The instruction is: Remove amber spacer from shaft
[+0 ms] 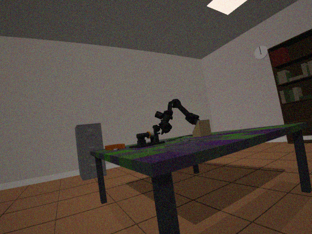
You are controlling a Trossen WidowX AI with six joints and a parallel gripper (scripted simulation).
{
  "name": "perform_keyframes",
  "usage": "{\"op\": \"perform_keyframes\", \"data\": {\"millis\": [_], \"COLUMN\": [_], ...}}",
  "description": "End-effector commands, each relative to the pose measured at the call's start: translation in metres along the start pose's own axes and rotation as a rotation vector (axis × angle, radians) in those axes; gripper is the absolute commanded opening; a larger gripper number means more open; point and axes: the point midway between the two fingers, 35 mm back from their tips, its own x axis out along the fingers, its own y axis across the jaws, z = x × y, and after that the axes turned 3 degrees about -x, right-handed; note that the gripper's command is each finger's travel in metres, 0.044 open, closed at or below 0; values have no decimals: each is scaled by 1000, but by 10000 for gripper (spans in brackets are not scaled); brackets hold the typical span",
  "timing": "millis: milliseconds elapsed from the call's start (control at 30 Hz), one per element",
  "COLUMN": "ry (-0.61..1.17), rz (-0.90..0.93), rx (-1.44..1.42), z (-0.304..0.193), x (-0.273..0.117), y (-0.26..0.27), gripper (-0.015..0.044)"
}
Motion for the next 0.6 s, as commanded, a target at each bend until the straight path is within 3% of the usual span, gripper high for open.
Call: {"op": "perform_keyframes", "data": {"millis": [0,567], "ry": [6,6], "rz": [-2,-1], "rx": [-3,-3], "z": [-1,-1], "x": [0,17], "y": [0,0], "gripper": [440,440]}}
